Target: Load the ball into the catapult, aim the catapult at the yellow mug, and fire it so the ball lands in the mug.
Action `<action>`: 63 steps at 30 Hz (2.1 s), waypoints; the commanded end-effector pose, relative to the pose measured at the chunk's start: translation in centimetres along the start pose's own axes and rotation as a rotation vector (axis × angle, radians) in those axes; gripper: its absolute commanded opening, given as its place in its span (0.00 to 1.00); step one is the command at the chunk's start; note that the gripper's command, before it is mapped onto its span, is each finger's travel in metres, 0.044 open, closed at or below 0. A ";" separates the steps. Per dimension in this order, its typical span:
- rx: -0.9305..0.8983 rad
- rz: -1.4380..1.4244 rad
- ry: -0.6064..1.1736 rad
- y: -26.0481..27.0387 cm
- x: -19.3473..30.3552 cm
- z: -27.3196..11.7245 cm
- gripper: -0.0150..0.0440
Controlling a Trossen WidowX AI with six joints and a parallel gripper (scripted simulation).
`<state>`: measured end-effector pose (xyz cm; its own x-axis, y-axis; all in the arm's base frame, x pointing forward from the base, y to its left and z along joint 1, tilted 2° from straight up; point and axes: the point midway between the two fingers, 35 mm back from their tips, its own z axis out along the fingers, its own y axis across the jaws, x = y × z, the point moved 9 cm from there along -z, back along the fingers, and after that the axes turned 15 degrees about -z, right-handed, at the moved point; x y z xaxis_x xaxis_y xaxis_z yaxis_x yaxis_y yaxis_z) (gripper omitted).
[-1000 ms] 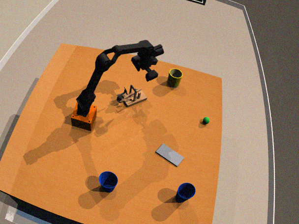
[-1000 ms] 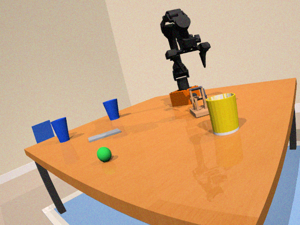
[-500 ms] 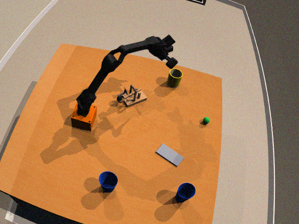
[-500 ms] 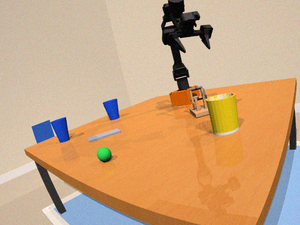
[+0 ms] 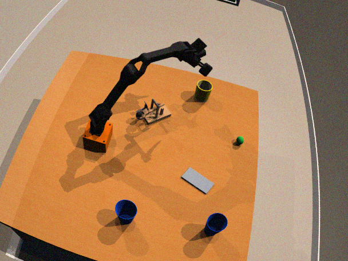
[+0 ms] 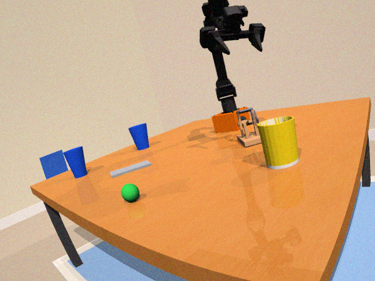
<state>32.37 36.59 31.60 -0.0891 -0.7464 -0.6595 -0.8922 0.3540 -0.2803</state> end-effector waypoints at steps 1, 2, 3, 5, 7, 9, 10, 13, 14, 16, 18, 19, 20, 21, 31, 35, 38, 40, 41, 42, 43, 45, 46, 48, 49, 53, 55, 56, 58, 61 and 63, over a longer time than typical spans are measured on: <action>-0.002 -0.005 -0.007 0.0 -0.1 -0.1 1.00; -0.002 -0.005 -0.007 0.0 -0.1 -0.1 1.00; -0.002 -0.005 -0.007 0.0 -0.1 -0.1 1.00; -0.002 -0.005 -0.007 0.0 -0.1 -0.1 1.00; -0.002 -0.005 -0.007 0.0 -0.1 -0.1 1.00; -0.002 -0.005 -0.007 0.0 -0.1 -0.1 0.91; -0.002 -0.005 -0.007 0.0 -0.1 -0.1 0.87; -0.002 -0.005 -0.007 0.0 -0.1 -0.1 0.73; -0.002 -0.005 -0.007 0.0 -0.1 -0.1 0.69; -0.002 -0.005 -0.007 0.0 -0.1 -0.1 0.60; -0.002 -0.005 -0.007 0.0 -0.1 -0.1 0.51; -0.002 -0.005 -0.007 0.0 -0.1 -0.1 0.47; -0.002 -0.005 -0.007 0.0 -0.1 -0.1 0.42; -0.002 -0.005 -0.007 0.0 -0.1 -0.1 0.38; -0.002 -0.005 -0.007 0.0 -0.1 -0.1 0.25; -0.011 -0.028 0.024 0.8 0.2 0.3 0.25; -0.030 -0.076 0.087 2.6 0.8 0.8 0.25; -0.043 -0.110 0.128 3.7 1.3 1.1 0.25; -0.049 -0.128 0.149 4.3 1.6 1.2 0.25; -0.056 -0.146 0.169 4.9 1.8 1.3 0.25; -0.061 -0.164 0.190 5.4 2.1 1.4 0.25; -0.071 -0.202 0.230 6.4 2.6 1.6 0.25; -0.076 -0.222 0.250 6.9 2.9 1.7 0.25; -0.086 -0.261 0.289 7.9 3.4 1.8 0.25; -0.092 -0.282 0.309 8.3 3.7 1.9 0.25; -0.113 -0.366 0.387 10.2 4.9 2.0 0.25; -0.124 -0.410 0.425 11.2 5.5 2.0 0.25; -0.129 -0.432 0.445 11.6 5.9 2.0 0.25; -0.140 -0.478 0.483 12.5 6.5 1.9 0.25; -0.157 -0.548 0.539 13.8 7.5 1.8 0.25; -0.168 -0.597 0.576 14.6 8.1 1.7 0.25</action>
<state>20.57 37.10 21.47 0.2009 -0.9791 -0.0327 -0.9249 -0.1786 -0.3356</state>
